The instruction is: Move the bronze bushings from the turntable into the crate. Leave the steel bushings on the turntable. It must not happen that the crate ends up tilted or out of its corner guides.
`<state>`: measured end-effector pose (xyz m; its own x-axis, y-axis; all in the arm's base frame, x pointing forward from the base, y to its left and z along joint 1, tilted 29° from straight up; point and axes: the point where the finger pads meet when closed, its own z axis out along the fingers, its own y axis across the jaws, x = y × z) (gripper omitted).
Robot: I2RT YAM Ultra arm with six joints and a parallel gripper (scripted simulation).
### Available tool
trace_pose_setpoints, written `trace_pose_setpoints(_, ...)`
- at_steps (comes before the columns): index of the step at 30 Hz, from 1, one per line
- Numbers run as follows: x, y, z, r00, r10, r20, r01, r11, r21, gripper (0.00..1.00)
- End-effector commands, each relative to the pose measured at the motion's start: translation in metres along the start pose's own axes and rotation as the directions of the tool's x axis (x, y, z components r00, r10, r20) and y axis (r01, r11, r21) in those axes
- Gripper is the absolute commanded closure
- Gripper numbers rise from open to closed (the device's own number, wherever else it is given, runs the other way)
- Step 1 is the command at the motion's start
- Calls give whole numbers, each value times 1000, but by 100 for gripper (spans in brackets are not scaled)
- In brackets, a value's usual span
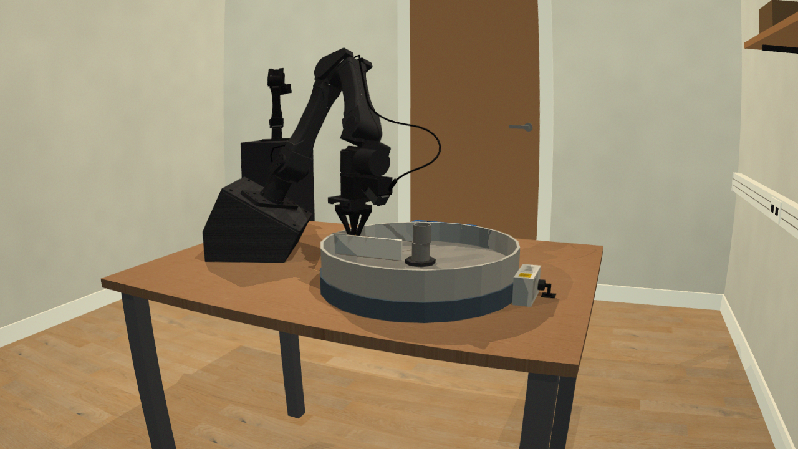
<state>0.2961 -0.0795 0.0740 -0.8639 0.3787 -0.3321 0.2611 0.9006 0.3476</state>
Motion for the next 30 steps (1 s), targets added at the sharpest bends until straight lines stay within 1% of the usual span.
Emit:
trace_pose_setpoints(1,-2,-2,-1,1000,3,21,-3,1000,10,87)
trace_pose_setpoints(26,-2,-2,-1,1000,3,21,-3,1000,10,87)
trace_pose_setpoints(27,-2,-2,-1,1000,3,21,-3,1000,10,100)
trace_pose_setpoints(30,-6,-4,-3,1000,2,31,-2,1000,16,100)
